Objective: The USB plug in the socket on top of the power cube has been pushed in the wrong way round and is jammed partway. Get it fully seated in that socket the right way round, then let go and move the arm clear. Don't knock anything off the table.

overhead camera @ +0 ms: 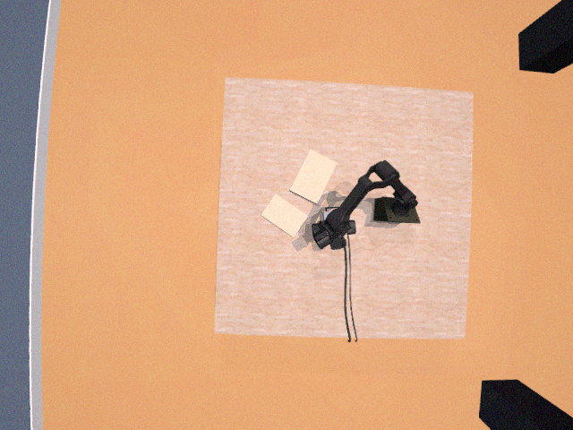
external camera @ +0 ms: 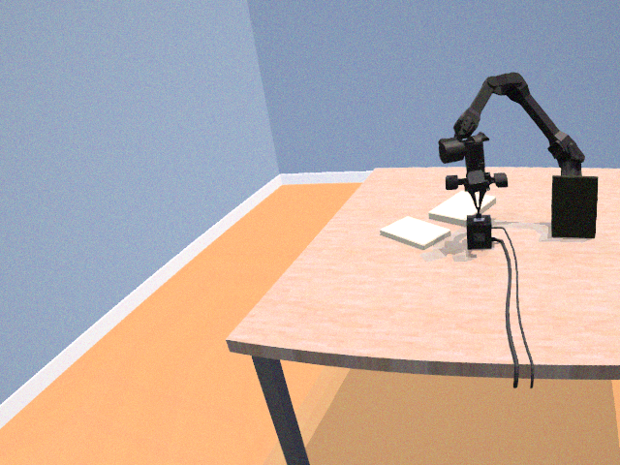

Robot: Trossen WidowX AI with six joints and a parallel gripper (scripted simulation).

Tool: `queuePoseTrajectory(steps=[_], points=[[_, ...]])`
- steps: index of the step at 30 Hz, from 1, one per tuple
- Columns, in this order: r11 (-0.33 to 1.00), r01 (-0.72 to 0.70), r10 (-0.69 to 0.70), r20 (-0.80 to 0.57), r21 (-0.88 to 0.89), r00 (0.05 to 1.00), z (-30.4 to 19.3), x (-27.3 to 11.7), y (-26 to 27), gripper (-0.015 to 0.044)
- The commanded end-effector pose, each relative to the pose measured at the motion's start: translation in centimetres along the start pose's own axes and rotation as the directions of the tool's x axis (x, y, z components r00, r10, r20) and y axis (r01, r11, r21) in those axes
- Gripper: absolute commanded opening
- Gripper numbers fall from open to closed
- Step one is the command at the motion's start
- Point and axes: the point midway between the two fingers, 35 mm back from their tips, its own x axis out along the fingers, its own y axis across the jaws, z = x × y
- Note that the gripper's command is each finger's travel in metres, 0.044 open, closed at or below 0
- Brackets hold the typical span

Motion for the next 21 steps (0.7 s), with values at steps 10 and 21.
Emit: queuePoseTrajectory(steps=[10,21], points=[[1.000,0.000,0.000,0.000,0.000,1.000,0.0,-0.5,0.0,0.0000],[1.000,0.000,0.000,0.001,0.000,1.000,0.0,-1.3,0.0,0.0000]])
